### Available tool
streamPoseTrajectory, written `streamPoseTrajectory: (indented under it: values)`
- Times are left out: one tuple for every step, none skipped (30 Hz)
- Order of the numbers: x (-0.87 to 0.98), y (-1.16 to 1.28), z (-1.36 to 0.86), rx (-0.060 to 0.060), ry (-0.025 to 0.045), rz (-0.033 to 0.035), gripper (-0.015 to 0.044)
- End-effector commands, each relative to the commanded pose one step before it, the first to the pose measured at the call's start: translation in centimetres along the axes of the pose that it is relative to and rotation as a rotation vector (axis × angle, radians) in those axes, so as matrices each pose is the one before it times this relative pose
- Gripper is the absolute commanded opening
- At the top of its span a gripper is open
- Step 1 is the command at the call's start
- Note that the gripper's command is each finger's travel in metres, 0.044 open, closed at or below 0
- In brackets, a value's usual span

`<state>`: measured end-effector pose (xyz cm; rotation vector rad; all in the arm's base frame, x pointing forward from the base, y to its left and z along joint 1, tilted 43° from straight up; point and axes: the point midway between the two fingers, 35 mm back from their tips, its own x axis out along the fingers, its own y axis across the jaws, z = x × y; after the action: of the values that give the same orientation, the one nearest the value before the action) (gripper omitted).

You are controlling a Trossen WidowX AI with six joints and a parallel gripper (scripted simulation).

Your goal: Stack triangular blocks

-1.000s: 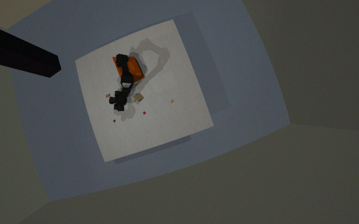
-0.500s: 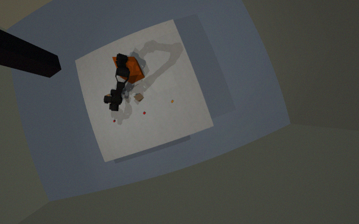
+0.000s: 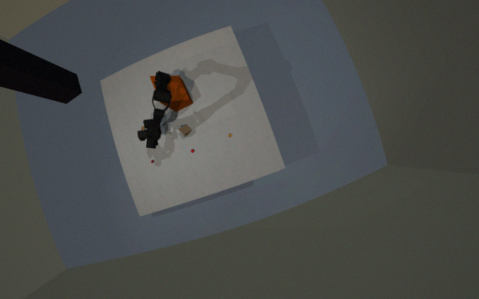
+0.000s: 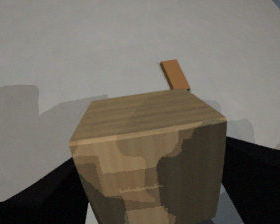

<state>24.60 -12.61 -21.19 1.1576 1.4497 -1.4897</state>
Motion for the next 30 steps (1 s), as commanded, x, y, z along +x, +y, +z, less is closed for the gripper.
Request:
streamPoseTrajectory:
  values:
    - [0.149,-0.003,0.12,-0.1142,0.02514,0.00023,0.0]
    - [0.025,-0.012,0.014,-0.0319,0.00599,0.00066,0.0]
    - [0.024,-0.012,0.014,-0.0319,0.00596,0.00088,0.0]
    - [0.024,-0.012,0.014,-0.0319,0.00593,0.0011,0.0]
    - [0.023,-0.013,0.014,-0.0319,0.00588,0.00132,0.0]
    - [0.023,-0.013,0.013,-0.0319,0.00583,0.00154,0.0]
    - [0.022,-0.013,0.013,-0.0319,0.00577,0.00176,0.0]
    - [0.022,-0.014,0.013,-0.0319,0.0057,0.00197,0.0]
    - [0.021,-0.014,0.012,-0.0319,0.00563,0.00218,0.0]
    - [0.021,-0.014,0.012,-0.0319,0.00554,0.00239,0.0]
    - [0.02,-0.015,0.012,-0.0318,0.00545,0.00259,0.0]
    - [0.02,-0.015,0.011,-0.0318,0.00535,0.0028,0.0]
    - [0.019,-0.015,0.011,-0.0318,0.00524,0.00299,0.0]
    - [0.019,-0.016,0.011,-0.0318,0.00513,0.00319,0.0]
    - [0.018,-0.016,0.01,-0.0318,0.00501,0.00338,0.0]
    - [0.018,-0.016,0.01,-0.0318,0.00488,0.00356,0.0]
    - [0.017,-0.016,0.01,-0.0318,0.00474,0.00374,0.0]
    - [0.017,-0.017,0.009,-0.0318,0.0046,0.00392,0.0]
    - [0.016,-0.017,0.009,-0.0318,0.00445,0.00409,0.0]
    - [0.015,-0.017,0.008,-0.0318,0.0043,0.00425,0.0]
    - [0.015,-0.017,0.008,-0.0318,0.00414,0.00441,0.0]
    - [0.014,-0.018,0.007,-0.0318,0.00397,0.00456,0.0]
    - [0.014,-0.018,0.007,-0.0318,0.0038,0.00471,0.0]
    - [0.013,-0.018,0.007,-0.0318,0.00362,0.00485,0.0]
    - [0.013,-0.018,0.006,-0.0318,0.00344,0.00498,0.0]
    - [0.012,-0.018,0.006,-0.0317,0.00325,0.00511,0.0]
    - [0.012,-0.019,0.005,-0.0317,0.00306,0.00523,0.0]
    - [0.011,-0.019,0.005,-0.0317,0.00287,0.00534,0.0]
    - [0.011,-0.019,0.004,-0.0317,0.00267,0.00544,0.0]
    - [0.01,-0.019,0.004,-0.0317,0.00246,0.00554,0.0]
